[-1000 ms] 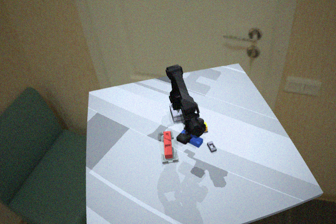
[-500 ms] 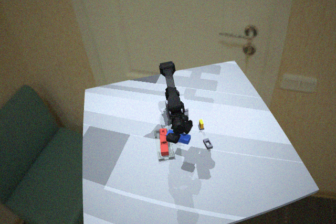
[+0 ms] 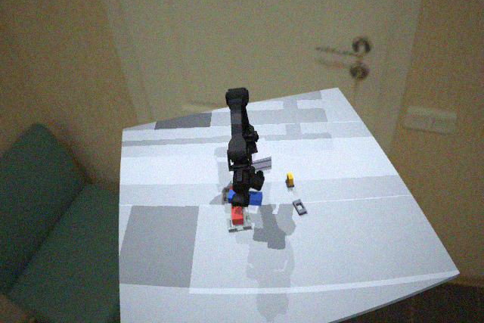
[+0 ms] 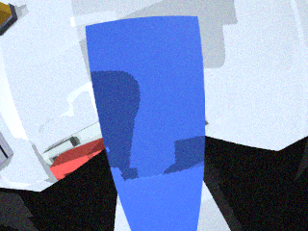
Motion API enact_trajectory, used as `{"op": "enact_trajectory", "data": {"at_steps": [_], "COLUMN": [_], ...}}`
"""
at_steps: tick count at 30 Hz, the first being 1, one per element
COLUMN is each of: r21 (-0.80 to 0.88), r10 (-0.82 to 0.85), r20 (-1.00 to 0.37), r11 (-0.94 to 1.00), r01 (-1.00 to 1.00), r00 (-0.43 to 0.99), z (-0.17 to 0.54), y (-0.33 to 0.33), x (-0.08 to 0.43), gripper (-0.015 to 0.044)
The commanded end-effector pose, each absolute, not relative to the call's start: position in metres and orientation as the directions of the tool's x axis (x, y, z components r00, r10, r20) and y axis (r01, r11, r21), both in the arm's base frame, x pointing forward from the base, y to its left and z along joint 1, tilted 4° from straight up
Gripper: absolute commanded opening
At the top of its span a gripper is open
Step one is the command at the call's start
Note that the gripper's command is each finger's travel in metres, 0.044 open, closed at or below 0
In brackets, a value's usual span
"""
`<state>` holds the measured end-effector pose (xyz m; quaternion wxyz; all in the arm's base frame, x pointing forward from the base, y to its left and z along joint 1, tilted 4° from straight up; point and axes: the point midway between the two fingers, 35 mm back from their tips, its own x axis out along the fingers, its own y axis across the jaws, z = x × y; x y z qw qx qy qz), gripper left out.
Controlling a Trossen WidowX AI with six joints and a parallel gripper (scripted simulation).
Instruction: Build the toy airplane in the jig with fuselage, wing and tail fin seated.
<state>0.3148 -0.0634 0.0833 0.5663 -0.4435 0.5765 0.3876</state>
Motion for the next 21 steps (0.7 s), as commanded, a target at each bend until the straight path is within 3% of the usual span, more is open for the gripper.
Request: {"op": "enact_trajectory", "data": {"at_steps": [1, 13, 21], "r21": [-0.051, -0.039, -0.039], "r10": [-0.072, -0.077, -0.077], "r20": [-0.997, -0.997, -0.997], "r11": [0.241, 0.078, 0.078], "r01": [-0.969, -0.996, -0.996], "r00": [0.035, 0.033, 0.033], "z": [0.081, 0.076, 0.076], "y": [-0.075, -0.104, -0.104], "x": [0.309, 0.293, 0.293], "gripper": [0.0000, 0.0000, 0.0195]}}
